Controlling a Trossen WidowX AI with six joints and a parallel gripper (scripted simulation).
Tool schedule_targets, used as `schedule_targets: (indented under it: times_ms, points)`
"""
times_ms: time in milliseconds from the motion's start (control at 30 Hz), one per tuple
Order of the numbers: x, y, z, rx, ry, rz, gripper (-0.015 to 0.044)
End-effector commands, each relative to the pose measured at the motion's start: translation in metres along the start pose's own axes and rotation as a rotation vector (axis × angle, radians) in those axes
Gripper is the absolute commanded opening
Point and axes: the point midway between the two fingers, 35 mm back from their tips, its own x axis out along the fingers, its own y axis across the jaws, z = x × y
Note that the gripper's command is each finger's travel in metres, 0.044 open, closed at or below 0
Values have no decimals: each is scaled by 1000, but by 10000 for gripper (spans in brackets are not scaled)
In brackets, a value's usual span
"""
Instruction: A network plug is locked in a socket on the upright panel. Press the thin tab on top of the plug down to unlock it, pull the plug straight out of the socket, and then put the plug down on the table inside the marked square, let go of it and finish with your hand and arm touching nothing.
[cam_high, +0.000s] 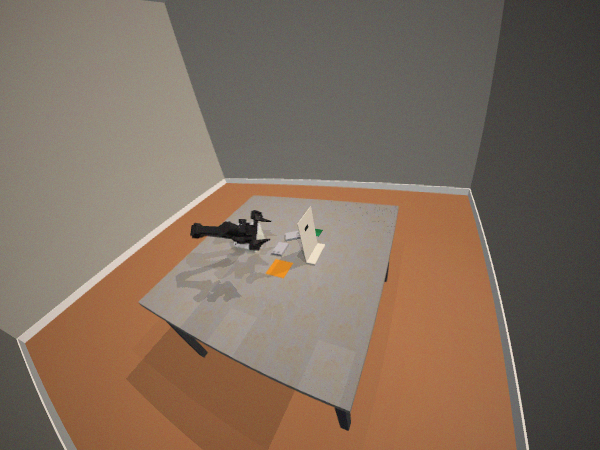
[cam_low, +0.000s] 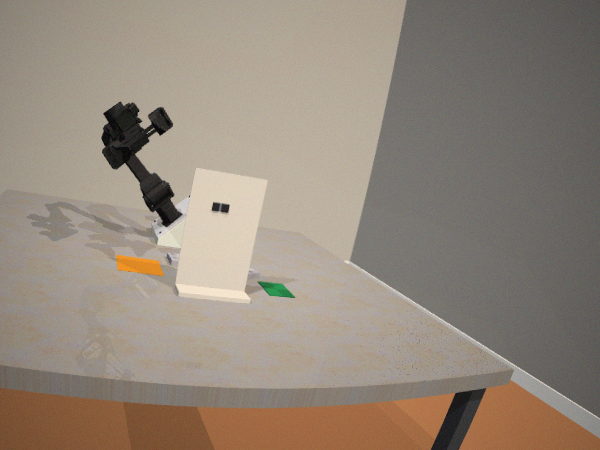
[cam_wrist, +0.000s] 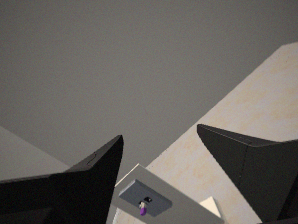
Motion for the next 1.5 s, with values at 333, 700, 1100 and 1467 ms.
schedule_targets:
  times_ms: [333, 700, 1100, 1467]
  points:
    - [28, 10, -42, 145, 28, 5, 156]
    - [45, 24, -94, 310, 61, 5, 156]
    - [46, 40, -149, 486, 99, -1, 156]
    - [32, 51, -194, 642, 133, -12, 156]
